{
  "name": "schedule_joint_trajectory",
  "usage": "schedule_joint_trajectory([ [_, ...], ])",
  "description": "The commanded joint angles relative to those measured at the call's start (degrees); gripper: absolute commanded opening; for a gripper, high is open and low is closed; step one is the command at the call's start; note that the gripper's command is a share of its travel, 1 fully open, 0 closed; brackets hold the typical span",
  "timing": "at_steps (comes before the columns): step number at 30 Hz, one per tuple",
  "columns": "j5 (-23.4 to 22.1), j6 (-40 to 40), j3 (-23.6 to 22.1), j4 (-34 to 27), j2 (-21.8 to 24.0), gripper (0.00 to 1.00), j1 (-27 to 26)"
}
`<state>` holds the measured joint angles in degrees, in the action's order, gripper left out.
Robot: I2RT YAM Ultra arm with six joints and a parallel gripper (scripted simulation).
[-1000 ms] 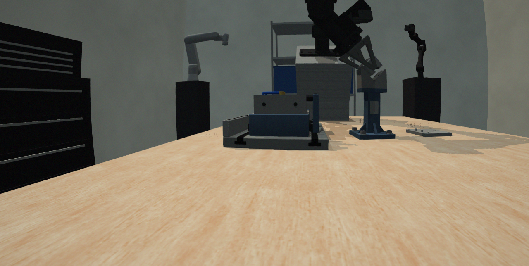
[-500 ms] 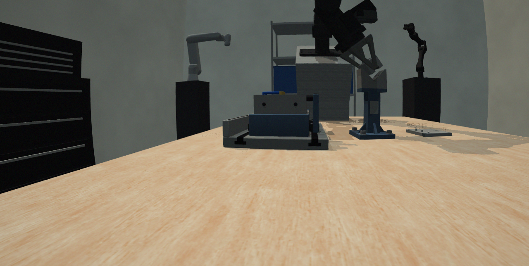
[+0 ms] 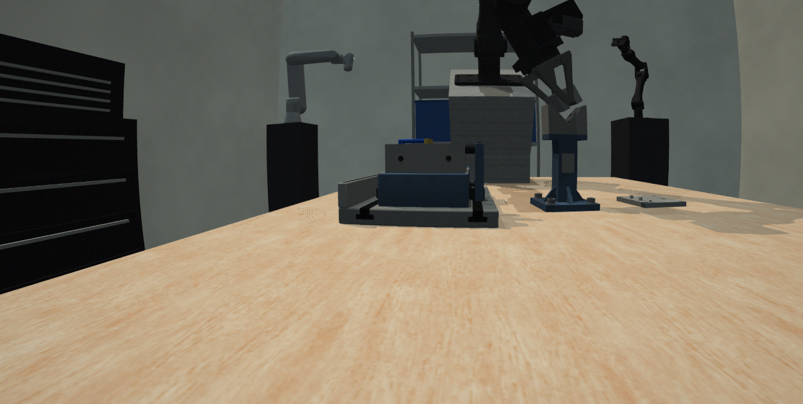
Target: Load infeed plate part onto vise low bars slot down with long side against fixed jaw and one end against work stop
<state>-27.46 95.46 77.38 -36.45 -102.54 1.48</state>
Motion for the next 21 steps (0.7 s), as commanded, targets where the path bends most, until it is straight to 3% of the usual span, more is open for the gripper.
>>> schedule_joint_trajectory([
  [1,2.69,-1.97,-0.39,0.93,3.20,0.00,1.37],
  [21,17.01,-7.11,-0.23,0.33,5.27,0.00,6.94],
])
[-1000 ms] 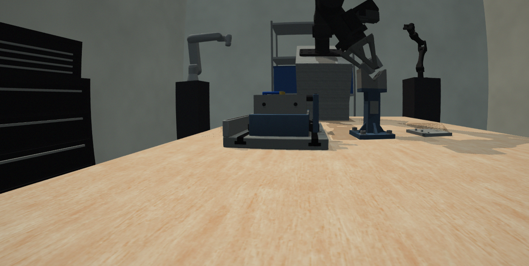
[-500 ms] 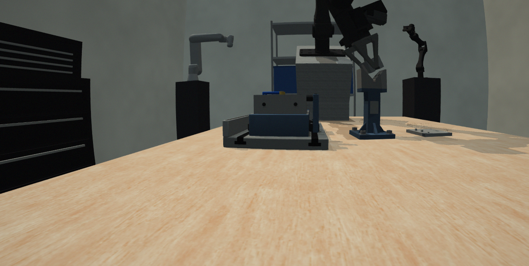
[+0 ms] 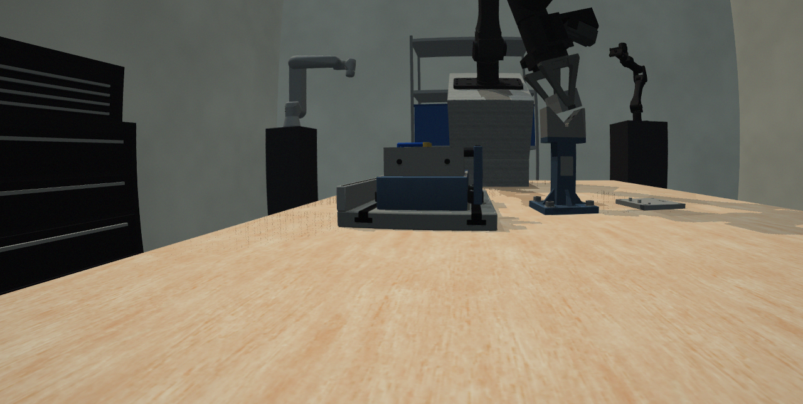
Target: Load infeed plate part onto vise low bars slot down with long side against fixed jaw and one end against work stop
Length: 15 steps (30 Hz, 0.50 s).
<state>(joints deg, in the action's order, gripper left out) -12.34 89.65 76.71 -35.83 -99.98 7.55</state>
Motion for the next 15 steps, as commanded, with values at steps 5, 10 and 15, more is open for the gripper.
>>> schedule_joint_trajectory([
  [5,5.05,-2.38,1.13,-0.74,2.88,0.00,2.15],
  [10,8.62,-3.60,1.53,-0.94,2.95,0.00,3.59],
  [15,11.81,-4.68,1.76,-1.23,2.88,0.00,4.89],
])
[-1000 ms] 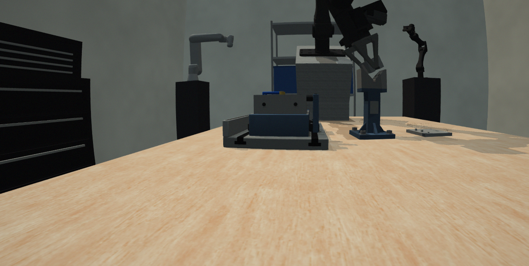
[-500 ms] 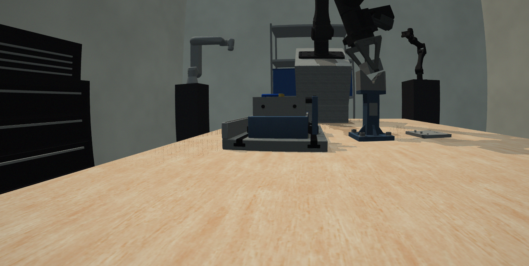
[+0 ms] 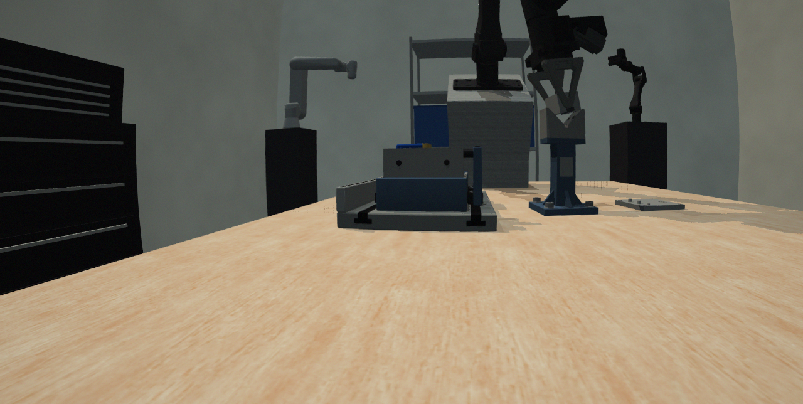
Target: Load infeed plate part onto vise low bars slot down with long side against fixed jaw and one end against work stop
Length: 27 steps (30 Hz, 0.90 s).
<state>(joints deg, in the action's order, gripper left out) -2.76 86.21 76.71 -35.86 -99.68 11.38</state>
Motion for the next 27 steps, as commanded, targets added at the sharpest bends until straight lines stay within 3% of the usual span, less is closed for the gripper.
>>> schedule_joint_trajectory([
  [1,2.81,-1.45,1.80,-1.26,2.55,0.00,1.30],
  [27,10.25,-4.01,2.79,-2.40,1.84,0.00,4.31],
])
